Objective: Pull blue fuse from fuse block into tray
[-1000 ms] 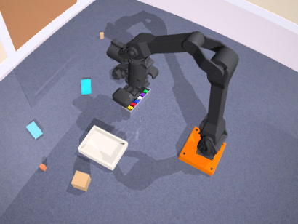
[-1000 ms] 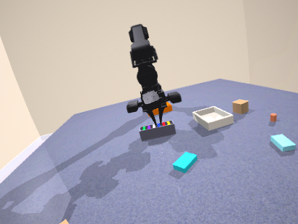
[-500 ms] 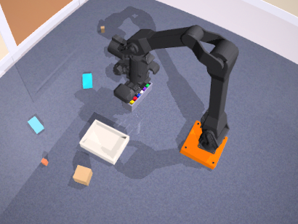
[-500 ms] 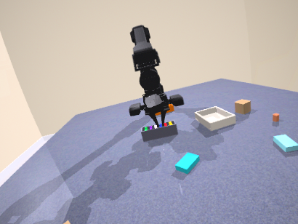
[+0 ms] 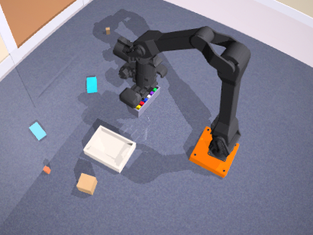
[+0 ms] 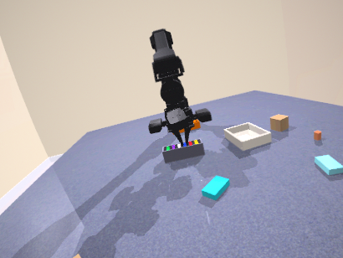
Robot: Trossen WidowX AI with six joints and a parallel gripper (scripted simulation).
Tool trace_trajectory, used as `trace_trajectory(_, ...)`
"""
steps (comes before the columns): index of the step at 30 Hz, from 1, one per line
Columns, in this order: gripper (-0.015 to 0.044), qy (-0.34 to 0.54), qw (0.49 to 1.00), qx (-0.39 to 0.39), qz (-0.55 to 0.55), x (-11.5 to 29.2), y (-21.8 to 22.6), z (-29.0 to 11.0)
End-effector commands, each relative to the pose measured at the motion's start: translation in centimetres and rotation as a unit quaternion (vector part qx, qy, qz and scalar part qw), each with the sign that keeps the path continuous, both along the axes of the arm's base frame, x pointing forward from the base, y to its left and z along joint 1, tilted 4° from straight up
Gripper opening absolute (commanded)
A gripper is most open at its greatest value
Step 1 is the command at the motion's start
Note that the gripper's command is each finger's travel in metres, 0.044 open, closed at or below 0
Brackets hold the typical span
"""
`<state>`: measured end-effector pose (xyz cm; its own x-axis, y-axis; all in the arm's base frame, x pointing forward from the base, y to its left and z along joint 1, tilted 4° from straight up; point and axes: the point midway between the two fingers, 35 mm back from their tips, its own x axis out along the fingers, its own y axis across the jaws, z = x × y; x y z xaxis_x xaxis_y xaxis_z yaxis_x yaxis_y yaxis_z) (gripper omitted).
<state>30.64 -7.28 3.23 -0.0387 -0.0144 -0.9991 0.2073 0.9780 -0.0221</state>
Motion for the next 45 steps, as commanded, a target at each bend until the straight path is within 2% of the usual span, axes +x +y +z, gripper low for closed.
trace_trajectory(1,0.0,0.0,1.0,0.0,0.0,0.0,0.0,0.2)
trace_trajectory(45,0.0,0.0,1.0,0.001,0.001,0.2,0.0,2.3)
